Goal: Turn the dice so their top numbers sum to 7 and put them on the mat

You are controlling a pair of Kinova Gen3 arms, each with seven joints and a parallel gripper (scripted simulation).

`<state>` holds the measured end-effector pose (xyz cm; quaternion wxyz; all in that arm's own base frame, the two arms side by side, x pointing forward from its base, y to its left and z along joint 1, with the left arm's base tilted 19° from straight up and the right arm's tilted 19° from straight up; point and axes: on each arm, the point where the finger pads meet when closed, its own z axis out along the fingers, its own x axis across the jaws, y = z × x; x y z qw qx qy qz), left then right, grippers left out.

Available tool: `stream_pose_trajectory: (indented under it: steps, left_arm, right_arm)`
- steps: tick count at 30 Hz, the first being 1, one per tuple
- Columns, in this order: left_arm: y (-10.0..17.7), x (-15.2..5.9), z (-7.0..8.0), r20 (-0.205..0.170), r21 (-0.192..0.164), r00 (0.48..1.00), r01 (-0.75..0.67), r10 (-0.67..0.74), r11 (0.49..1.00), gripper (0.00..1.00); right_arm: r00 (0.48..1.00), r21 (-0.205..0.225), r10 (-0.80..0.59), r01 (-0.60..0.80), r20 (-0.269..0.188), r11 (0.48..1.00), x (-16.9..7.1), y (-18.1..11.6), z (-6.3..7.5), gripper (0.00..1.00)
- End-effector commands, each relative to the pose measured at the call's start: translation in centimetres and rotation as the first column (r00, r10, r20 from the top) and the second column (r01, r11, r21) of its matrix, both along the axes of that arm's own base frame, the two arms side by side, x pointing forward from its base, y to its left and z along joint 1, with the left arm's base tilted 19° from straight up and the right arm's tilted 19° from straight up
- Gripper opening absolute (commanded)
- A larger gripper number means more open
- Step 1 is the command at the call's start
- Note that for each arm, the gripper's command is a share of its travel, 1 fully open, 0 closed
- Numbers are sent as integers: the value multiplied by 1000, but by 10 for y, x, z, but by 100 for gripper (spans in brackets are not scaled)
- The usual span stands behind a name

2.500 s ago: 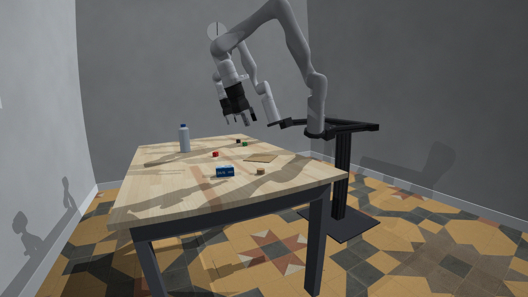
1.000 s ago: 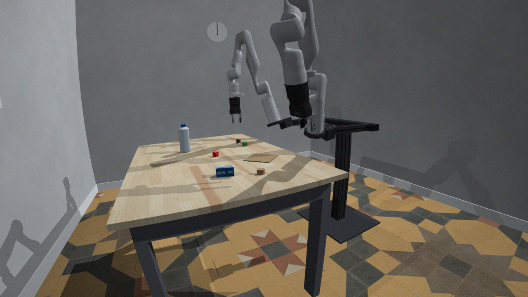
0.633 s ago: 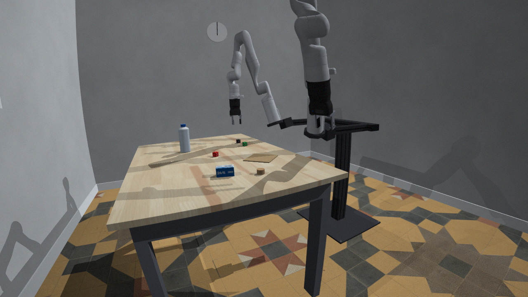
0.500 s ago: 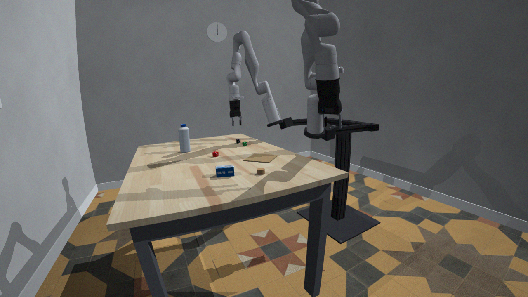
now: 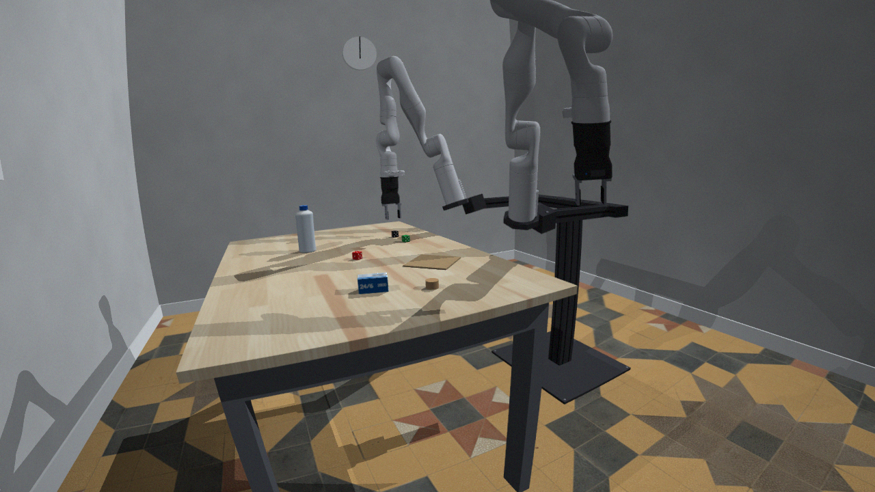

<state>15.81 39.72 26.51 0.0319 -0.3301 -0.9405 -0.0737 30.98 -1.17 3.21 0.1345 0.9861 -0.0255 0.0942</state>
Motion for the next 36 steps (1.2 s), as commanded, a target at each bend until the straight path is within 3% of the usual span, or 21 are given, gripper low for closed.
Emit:
stream_pose_trajectory:
  steps: [1,4,6,10,21,36]
  left_arm:
    - [8,-18,4,20,12,997,-81,81,997,100]
    - [16,-37,8,40,22,986,-166,165,986,100]
    - [16,-37,8,40,22,986,-166,165,986,100]
    - [24,-64,13,69,34,958,-280,277,959,100]
    - [38,-131,27,142,55,840,-535,523,843,100]
    - [40,-152,31,165,59,790,-605,590,794,100]
  right_arm:
    - [1000,3,2,-2,2,1000,3,-3,-12,100]
    - [1000,3,2,-2,2,1000,5,-6,-21,100]
    - [1000,3,2,-2,2,1000,5,-6,-21,100]
    - [1000,3,2,-2,2,1000,6,-8,-29,100]
    - [1000,3,2,-2,2,1000,8,-10,-36,100]
    - [1000,3,2,-2,2,1000,8,-10,-36,100]
